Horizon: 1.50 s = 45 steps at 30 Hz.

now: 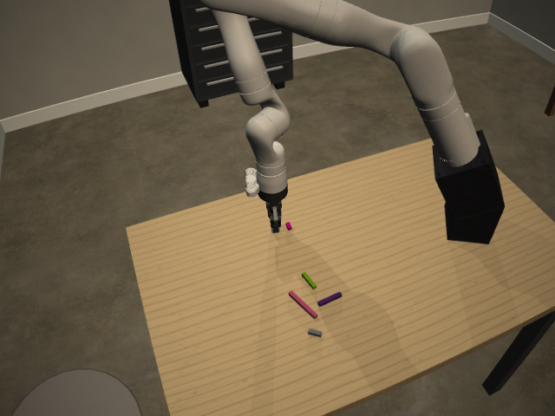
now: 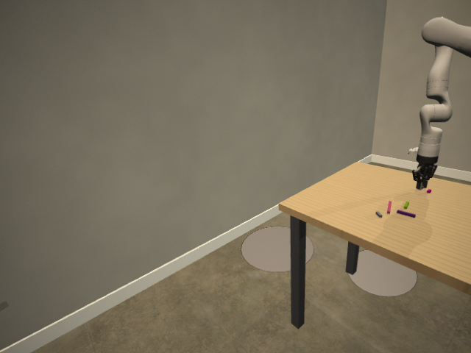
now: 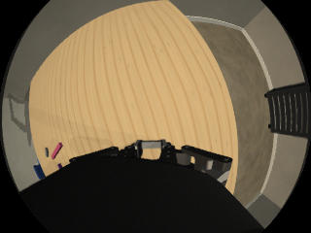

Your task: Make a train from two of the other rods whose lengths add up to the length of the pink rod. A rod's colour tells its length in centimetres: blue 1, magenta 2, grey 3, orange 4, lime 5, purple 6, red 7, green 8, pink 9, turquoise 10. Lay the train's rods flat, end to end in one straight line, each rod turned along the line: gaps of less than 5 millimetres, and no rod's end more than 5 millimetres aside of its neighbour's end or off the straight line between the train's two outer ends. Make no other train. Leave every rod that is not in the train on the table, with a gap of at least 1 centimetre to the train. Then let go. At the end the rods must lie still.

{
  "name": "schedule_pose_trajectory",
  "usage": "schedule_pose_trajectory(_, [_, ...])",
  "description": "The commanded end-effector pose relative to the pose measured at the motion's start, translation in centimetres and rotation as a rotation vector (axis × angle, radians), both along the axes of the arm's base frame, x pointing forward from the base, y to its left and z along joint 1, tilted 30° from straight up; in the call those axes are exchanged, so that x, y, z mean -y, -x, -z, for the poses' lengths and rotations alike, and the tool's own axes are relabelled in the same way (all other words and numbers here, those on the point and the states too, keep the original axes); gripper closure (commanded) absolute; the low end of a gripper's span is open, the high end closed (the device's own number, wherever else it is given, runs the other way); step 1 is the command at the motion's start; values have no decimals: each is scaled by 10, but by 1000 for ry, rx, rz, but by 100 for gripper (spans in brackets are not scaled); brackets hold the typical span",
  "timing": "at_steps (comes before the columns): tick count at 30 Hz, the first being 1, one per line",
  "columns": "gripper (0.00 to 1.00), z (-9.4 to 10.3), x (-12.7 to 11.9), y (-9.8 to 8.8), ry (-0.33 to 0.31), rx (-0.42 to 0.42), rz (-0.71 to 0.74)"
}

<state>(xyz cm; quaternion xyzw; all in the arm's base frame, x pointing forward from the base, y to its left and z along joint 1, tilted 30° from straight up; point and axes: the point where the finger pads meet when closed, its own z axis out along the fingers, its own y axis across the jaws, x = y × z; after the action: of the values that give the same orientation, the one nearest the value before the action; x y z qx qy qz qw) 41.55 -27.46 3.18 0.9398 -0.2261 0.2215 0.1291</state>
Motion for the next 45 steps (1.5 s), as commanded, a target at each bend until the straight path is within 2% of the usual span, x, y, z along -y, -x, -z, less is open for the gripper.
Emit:
schedule_pose_trajectory(1, [74,0,2,-2,4,4,-1])
schedule_pose_trajectory(18, [74,-6,-1,0,4,4,-1])
schedule_pose_trajectory(23, [74,-22,-7,7,3,4,-1])
schedule_pose_trajectory(32, [74,-61,-23,24,2,4,-1])
schedule_pose_trajectory(45, [74,-85,-33,34,0,2,-1])
